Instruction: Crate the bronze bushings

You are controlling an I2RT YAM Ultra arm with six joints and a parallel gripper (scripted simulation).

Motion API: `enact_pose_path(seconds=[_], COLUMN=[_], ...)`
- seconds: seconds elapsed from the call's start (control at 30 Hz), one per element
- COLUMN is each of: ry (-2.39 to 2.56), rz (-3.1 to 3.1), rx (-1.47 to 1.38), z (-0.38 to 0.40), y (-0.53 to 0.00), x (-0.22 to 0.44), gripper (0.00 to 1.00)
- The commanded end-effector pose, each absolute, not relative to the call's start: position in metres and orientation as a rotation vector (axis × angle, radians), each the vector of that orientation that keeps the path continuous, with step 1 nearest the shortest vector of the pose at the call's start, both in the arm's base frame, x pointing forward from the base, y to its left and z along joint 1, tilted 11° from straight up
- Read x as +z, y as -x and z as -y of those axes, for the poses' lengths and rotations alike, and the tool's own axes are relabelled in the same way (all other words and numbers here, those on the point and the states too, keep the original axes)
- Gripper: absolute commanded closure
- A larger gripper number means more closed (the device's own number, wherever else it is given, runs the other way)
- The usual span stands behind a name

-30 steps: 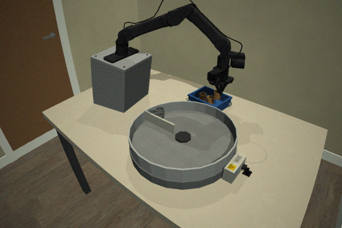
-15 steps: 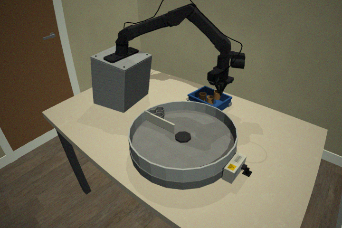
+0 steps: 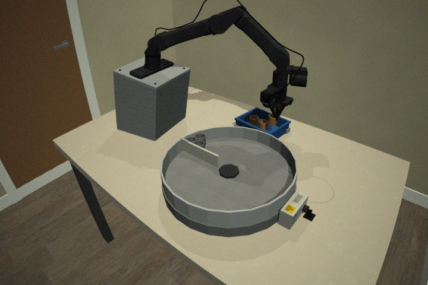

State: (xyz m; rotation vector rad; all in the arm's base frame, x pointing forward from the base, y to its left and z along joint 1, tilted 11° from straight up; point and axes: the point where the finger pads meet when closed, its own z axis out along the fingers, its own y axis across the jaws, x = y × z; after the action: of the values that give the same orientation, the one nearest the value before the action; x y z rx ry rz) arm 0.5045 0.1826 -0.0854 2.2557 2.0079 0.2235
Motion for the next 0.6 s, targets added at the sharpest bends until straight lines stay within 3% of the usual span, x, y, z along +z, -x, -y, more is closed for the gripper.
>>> enact_pose_path(seconds=[0.0,0.57], ry=[-2.235,-2.233], rz=[-1.988,-1.986], rx=[0.29,0.296], z=[-0.1867,-0.187], y=[-0.5184,-0.5191], x=[-0.0536,-0.0513], gripper=[1.0,1.0])
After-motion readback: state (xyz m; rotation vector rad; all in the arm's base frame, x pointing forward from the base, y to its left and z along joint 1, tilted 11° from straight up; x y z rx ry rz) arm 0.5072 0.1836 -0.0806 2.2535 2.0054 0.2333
